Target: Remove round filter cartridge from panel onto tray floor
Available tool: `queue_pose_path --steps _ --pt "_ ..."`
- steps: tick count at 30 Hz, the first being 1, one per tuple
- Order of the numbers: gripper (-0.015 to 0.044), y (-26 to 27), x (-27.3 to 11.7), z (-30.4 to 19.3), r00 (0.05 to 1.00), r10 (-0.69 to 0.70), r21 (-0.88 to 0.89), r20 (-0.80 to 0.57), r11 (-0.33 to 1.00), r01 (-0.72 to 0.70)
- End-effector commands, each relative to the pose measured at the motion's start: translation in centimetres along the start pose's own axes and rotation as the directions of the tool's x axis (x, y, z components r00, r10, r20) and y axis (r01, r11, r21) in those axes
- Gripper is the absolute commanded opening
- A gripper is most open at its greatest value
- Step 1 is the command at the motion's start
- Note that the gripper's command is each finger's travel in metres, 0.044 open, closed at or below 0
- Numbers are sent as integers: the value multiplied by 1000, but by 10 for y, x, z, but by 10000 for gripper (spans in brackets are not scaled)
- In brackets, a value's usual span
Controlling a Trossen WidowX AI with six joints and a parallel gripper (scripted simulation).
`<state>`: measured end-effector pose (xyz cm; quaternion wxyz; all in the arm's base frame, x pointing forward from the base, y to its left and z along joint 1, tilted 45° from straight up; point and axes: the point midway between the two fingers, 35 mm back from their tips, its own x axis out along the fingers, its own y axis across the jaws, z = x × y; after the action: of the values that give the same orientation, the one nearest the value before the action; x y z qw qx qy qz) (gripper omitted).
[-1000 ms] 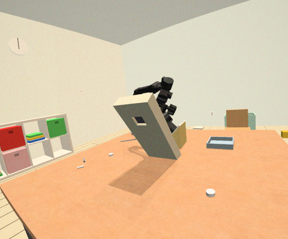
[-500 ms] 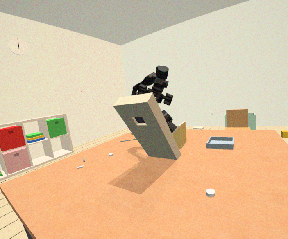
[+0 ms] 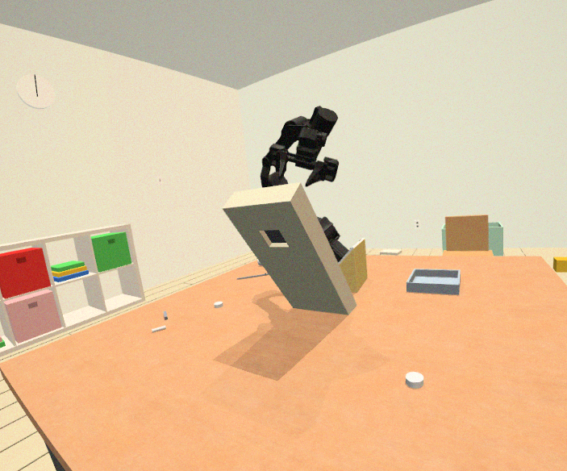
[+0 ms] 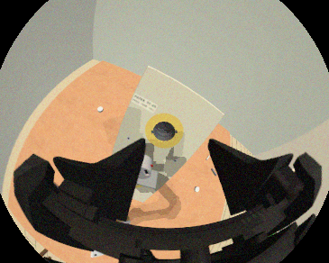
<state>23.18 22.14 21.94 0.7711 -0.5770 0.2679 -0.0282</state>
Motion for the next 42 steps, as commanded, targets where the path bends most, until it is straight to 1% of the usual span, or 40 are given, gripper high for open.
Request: queue_pose_path --steps 1,3,5,7,17,42 --pt "305 22 16 -30 989 76 183 -130 982 -52" --pt "305 36 26 -56 966 127 327 -226 944 -47" --pt "305 48 33 -81 934 168 450 -317 893 -8" --pt "305 52 35 -90 919 181 491 -350 871 15" --pt "305 52 36 -90 919 182 491 -350 871 15" --pt "305 59 73 -104 919 183 492 -348 870 14"
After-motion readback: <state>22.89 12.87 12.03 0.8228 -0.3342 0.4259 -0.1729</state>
